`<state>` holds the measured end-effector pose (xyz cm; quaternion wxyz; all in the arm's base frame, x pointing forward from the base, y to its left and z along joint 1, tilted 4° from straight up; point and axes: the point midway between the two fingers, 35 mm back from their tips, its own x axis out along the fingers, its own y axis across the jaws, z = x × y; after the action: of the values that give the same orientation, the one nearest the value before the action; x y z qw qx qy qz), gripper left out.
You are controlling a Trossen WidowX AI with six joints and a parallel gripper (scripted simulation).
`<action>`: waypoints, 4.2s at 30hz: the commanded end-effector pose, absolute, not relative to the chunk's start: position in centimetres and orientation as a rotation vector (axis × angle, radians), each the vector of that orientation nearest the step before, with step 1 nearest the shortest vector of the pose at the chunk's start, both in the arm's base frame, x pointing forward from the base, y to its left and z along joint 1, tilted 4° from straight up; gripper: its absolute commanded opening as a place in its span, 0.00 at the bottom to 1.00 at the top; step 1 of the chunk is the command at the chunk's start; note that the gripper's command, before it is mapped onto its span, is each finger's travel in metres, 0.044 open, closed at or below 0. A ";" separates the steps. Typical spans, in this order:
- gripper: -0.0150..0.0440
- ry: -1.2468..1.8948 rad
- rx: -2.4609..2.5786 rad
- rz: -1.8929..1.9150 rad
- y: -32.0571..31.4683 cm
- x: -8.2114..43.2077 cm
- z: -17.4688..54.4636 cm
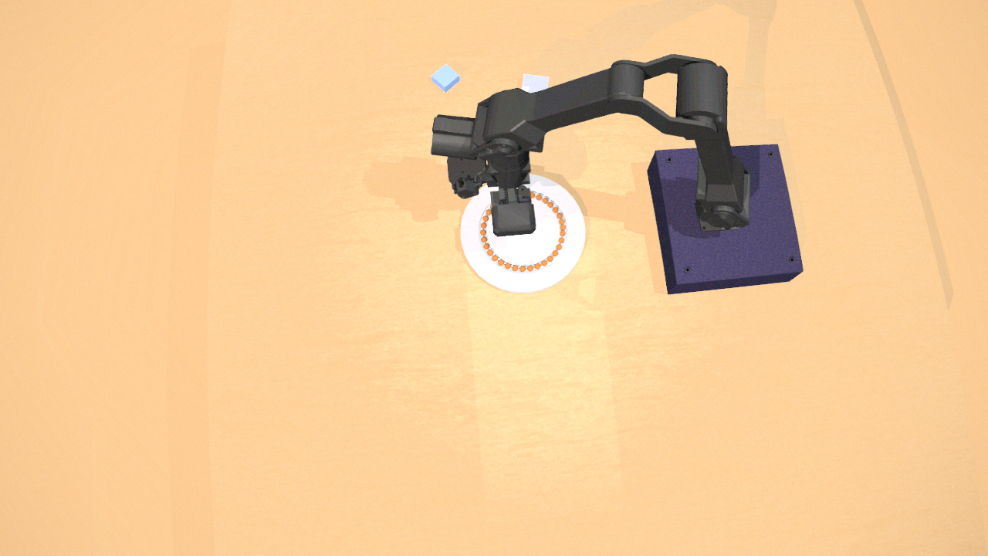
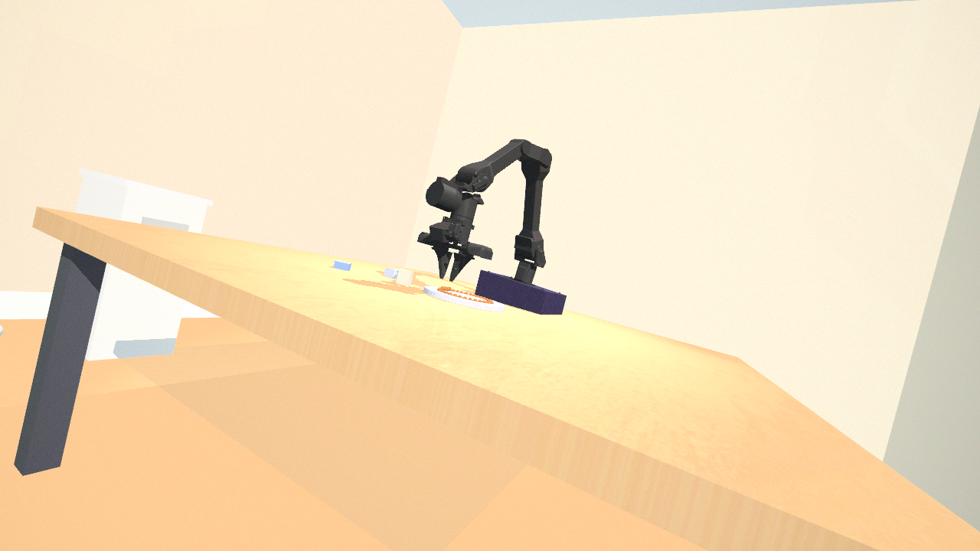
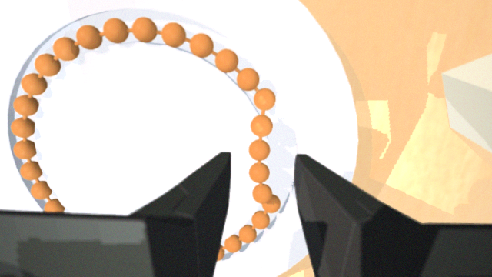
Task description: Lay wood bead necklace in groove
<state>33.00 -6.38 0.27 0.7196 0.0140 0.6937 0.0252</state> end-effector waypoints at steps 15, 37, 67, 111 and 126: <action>0.46 1.545 0.031 0.057 -6.2 32.6 -2.2; 0.25 1.544 0.030 0.060 -6.2 32.7 -2.0; 0.25 1.544 0.030 0.060 -6.2 32.7 -2.0; 0.83 1.544 0.034 0.055 -7.3 32.8 -1.8; 1.00 1.545 0.030 0.056 -7.3 32.6 -1.4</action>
<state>32.64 -7.29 -1.51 0.7158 0.0158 0.6977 0.0250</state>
